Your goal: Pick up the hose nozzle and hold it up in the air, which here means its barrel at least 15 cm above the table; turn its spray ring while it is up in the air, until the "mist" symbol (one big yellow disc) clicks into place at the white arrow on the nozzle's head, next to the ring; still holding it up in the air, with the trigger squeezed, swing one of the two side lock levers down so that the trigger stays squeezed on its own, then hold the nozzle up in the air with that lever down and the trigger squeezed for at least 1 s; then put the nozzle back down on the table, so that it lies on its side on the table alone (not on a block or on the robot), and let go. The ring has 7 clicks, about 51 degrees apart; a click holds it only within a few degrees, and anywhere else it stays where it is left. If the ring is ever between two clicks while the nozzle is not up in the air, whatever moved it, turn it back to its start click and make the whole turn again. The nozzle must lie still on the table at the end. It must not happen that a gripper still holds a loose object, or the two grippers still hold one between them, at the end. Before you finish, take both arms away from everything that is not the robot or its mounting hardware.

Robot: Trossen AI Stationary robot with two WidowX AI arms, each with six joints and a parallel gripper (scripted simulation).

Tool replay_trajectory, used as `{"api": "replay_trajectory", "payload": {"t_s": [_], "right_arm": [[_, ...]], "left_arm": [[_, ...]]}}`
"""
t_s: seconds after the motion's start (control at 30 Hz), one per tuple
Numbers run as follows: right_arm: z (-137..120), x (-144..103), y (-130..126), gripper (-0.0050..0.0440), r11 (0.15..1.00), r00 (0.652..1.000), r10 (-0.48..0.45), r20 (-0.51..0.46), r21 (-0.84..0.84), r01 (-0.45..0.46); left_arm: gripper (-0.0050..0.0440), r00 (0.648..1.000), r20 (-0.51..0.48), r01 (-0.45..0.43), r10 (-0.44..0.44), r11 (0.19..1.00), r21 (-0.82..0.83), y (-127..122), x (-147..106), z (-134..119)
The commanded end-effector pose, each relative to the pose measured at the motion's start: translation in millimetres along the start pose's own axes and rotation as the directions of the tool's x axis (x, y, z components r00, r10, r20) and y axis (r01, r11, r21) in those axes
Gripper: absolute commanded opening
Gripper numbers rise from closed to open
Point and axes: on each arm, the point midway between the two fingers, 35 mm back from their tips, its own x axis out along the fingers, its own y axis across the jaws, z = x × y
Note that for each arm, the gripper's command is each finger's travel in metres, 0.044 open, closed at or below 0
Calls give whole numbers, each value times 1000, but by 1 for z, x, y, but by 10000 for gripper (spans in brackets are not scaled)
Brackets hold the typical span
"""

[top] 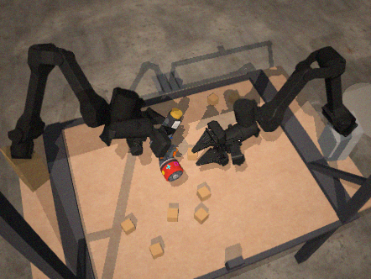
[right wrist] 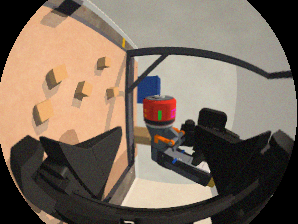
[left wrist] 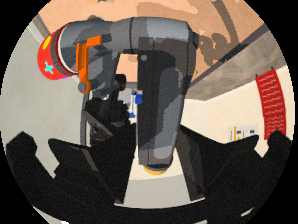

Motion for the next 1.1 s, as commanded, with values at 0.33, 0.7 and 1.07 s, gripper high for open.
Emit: {"api": "replay_trajectory", "payload": {"t_s": [0.33, 0.7, 1.07], "right_arm": [[-1, -16, 2, 407, 986, 986, -164, 5, -13, 164], [-1, -17, 7, 407, 986, 986, -166, 6, -13, 166], [-1, 1, 2, 407, 986, 986, -169, 5, -13, 169]], "left_arm": [[165, 1000, -19, -9, 8, 999, -44, -3, -4, -14], [165, 1000, -19, -9, 8, 999, -44, -3, -4, -14], [165, 1000, -19, -9, 8, 999, -44, -3, -4, -14]]}}
